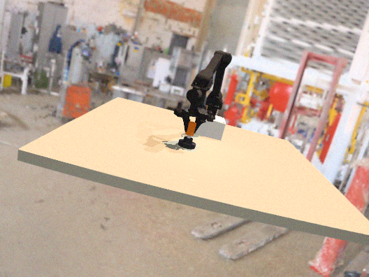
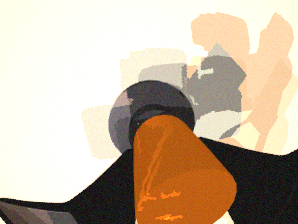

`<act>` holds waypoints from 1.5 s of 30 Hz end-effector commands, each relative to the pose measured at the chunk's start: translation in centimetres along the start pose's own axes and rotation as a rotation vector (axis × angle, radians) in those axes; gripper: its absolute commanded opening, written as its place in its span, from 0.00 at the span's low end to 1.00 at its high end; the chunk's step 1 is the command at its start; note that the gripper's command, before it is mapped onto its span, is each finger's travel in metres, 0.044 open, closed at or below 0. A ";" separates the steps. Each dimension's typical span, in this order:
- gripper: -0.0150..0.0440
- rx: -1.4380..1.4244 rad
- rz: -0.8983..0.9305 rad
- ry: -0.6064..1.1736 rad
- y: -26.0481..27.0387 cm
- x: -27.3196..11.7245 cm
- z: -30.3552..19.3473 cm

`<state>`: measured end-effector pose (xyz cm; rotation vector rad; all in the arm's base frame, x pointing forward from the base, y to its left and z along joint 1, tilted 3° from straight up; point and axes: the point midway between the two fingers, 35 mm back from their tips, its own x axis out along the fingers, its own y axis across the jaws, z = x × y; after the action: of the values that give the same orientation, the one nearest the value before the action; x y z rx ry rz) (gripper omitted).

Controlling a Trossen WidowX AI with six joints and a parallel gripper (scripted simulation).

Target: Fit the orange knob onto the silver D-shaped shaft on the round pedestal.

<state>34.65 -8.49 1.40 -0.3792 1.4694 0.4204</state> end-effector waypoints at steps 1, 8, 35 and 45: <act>0.25 0.003 -0.005 -0.006 -0.2 -0.1 0.2; 0.25 0.030 -0.005 -0.006 0.0 -0.5 0.0; 0.25 0.052 -0.004 -0.006 0.3 0.9 -0.3; 0.25 0.052 -0.004 -0.006 0.3 1.8 -0.3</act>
<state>34.32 -8.32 -0.08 -0.3418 1.4704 0.3799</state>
